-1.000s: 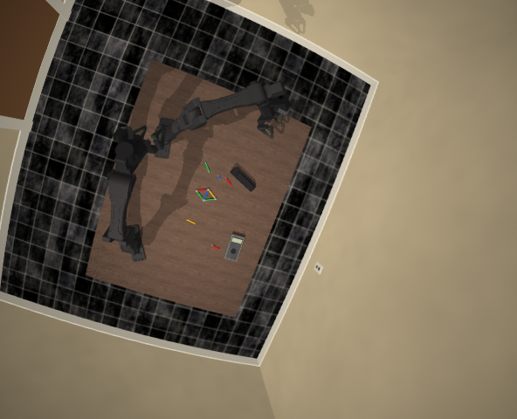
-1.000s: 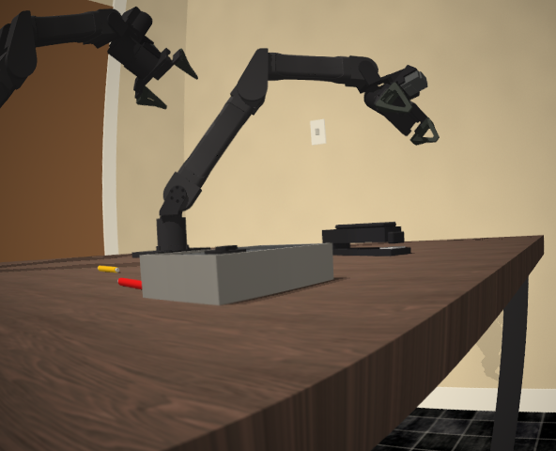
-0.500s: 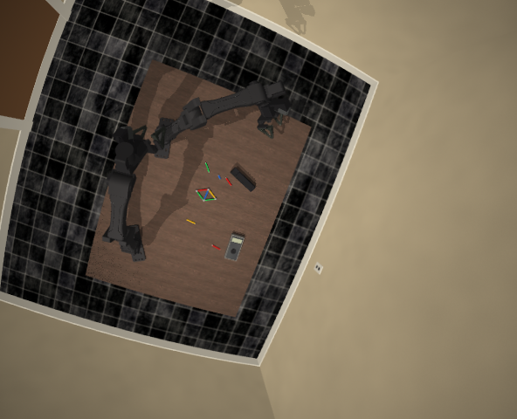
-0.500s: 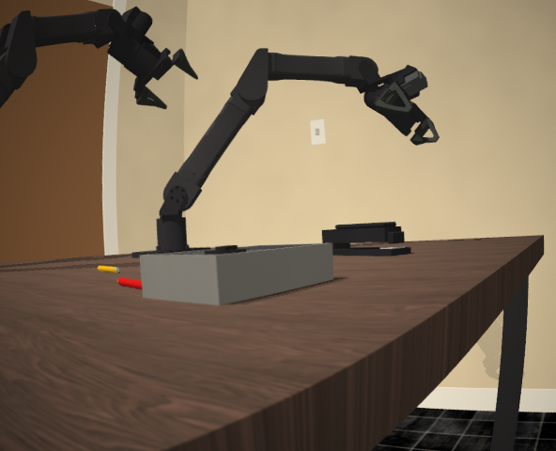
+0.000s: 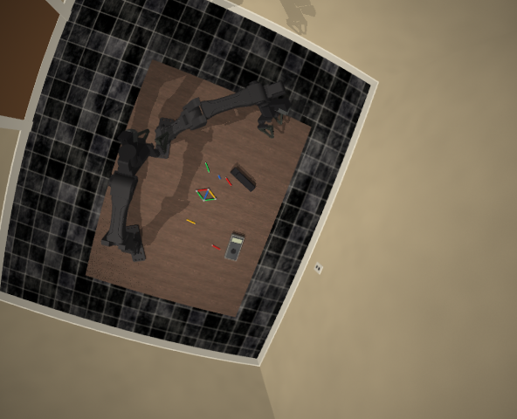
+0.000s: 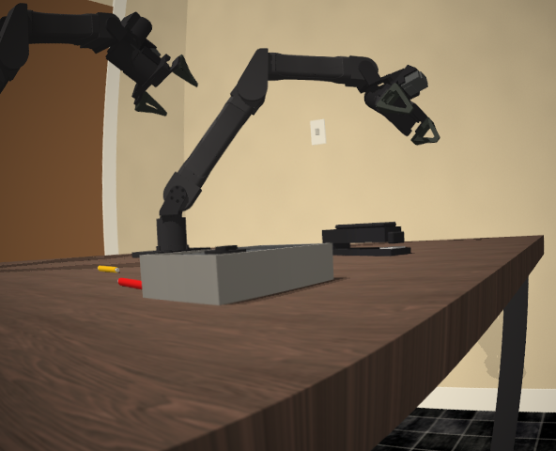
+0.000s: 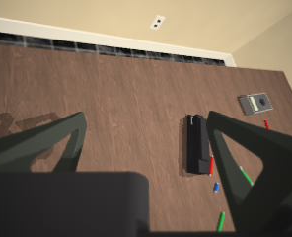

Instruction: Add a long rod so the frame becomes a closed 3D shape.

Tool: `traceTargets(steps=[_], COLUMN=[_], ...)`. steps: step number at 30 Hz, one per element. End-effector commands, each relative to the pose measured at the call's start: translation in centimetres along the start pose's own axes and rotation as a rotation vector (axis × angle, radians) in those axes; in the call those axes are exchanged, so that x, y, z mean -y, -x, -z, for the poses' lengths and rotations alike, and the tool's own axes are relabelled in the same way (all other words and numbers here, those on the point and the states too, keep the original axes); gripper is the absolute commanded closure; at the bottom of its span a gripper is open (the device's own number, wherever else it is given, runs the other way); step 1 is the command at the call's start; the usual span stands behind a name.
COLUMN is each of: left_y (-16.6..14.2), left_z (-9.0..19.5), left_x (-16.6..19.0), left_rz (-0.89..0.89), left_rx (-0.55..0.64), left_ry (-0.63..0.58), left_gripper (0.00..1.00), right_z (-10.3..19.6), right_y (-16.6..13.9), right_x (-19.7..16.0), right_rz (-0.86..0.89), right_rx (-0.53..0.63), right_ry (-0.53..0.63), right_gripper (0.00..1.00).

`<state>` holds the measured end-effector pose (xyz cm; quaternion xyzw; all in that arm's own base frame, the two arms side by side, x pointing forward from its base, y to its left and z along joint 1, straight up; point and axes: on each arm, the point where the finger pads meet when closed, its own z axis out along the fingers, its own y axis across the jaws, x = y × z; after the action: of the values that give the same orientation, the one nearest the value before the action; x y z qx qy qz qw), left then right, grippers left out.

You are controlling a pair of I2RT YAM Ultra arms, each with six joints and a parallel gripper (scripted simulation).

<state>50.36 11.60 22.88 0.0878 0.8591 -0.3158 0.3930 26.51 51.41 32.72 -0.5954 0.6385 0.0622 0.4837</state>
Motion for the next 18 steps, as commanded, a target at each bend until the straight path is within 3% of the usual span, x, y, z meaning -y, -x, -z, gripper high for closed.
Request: traceTargets(steps=[1,4,10,18], left_y=[0.5,0.4,-2.1,-5.7], left_z=[0.0,-0.1,-1.4,-3.5], left_x=[0.8,0.9,3.5,10.1], left_rz=[-0.065,-0.078,-0.139,-0.259], left_rx=[0.016,0.015,-0.018,-0.066], left_ry=[0.015,0.022,0.064,0.125], left_gripper=[0.00,0.00,0.00,0.00], right_z=[3.3,3.8,5.6,8.0], right_y=[0.1,-0.4,-6.3,-17.3], right_x=[3.3,3.5,4.3,4.8], right_rz=[-0.130,-0.153,-0.306,-0.533], right_rx=[0.079,0.077,0.013,-0.118], right_ry=[-0.095,-0.104,-0.141,-0.175], right_gripper=[0.00,0.00,0.00,0.00])
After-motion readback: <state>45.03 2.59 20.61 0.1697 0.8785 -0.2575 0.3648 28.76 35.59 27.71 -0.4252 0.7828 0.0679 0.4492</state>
